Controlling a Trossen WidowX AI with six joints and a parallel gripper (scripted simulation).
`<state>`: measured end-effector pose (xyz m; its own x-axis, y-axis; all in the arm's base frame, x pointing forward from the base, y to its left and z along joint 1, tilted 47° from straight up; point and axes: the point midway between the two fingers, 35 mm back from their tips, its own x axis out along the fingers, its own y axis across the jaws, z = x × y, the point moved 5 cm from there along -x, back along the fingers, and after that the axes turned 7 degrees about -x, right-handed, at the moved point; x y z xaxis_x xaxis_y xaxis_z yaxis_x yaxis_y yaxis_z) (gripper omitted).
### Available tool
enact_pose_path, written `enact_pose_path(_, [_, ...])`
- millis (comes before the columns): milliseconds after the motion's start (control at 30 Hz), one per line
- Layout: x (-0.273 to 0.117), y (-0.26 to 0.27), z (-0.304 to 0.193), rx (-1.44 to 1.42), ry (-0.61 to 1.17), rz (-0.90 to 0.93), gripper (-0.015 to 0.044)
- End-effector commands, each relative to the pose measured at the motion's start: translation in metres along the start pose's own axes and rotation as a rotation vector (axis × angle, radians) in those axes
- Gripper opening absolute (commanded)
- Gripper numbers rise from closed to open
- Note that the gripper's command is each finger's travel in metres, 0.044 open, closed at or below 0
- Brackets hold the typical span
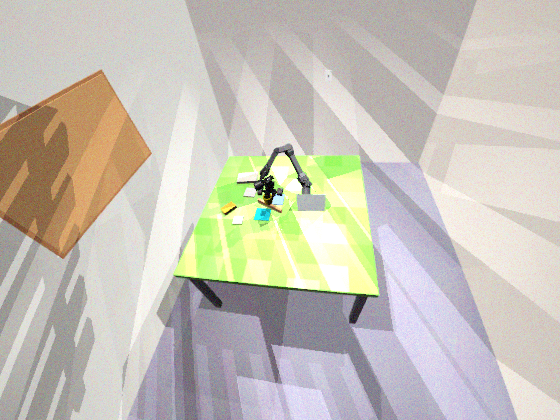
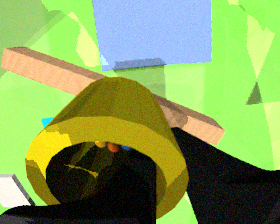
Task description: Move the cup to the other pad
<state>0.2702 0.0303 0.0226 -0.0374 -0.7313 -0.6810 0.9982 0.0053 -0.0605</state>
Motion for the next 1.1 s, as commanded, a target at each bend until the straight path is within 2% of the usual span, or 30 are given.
enact_pose_path(0, [-0.002, 0.006, -0.007, 0.008, 0.006, 0.004, 0.0000])
enact_pose_path(1067, [-0.006, 0.041, -0.054, 0.010, 0.009, 0.006, 0.0000])
